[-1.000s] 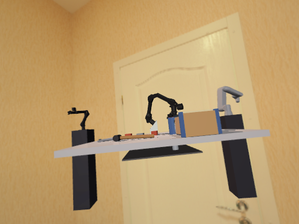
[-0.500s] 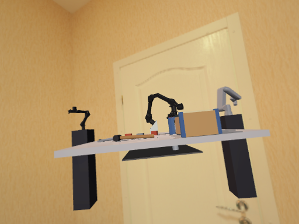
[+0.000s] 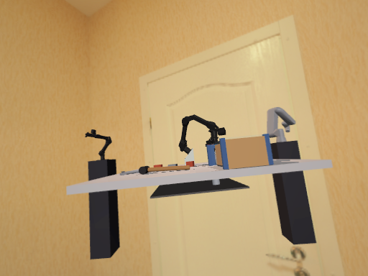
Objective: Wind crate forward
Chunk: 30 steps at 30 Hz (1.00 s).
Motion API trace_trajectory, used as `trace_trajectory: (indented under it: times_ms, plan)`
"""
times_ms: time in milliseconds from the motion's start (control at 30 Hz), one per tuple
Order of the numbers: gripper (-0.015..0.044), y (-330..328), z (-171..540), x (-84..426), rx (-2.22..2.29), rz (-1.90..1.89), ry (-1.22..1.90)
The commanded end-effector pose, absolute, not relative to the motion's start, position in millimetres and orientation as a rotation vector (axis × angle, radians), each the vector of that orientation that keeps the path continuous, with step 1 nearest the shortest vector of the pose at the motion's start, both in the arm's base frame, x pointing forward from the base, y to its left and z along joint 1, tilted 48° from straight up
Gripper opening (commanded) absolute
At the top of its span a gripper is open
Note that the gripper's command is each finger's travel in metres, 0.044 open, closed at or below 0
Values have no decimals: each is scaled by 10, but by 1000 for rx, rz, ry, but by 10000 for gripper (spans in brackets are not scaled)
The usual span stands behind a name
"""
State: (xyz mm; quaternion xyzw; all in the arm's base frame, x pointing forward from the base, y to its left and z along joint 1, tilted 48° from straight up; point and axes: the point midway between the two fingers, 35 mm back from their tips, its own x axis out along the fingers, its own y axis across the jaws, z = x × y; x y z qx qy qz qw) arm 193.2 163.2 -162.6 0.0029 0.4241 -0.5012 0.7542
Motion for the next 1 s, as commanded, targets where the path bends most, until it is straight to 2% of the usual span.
trace_trajectory:
  times_ms: [0,967]
  plan:
    - [0,1597,-1649,1927,23,-1111,913]
    - [0,1590,-1650,1918,39,-1122,902]
